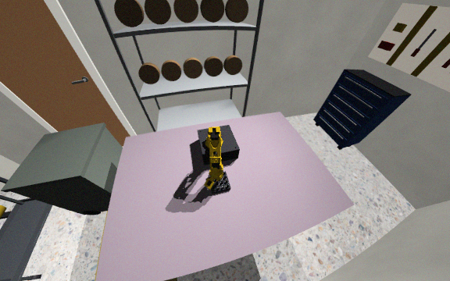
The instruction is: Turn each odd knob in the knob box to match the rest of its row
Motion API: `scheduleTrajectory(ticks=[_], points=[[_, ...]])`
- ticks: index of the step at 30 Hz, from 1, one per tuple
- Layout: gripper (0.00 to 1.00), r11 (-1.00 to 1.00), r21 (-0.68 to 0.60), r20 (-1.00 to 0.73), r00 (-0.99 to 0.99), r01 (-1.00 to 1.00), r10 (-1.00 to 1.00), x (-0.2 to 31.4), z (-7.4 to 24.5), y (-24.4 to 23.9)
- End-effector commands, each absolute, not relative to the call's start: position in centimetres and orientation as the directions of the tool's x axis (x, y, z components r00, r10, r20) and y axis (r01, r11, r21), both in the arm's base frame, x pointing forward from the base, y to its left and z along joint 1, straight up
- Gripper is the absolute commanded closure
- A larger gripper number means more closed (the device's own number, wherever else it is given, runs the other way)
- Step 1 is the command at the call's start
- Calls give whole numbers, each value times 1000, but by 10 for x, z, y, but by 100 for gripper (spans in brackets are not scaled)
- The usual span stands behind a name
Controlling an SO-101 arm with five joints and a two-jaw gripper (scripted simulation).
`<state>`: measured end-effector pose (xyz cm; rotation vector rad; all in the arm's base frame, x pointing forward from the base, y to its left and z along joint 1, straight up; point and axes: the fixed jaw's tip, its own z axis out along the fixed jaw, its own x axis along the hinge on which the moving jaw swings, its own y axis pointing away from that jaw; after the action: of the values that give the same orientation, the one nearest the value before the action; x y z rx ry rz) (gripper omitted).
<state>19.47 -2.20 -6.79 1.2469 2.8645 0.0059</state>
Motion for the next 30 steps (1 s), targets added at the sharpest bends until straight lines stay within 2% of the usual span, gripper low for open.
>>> scheduleTrajectory(ticks=[1, 19, 30], points=[[90, 676, -2, 2, -676, 737, 737, 189, -70, -22], [91, 676, -2, 2, -676, 737, 737, 188, -70, -24], [95, 676, -2, 2, -676, 737, 737, 188, -70, -24]])
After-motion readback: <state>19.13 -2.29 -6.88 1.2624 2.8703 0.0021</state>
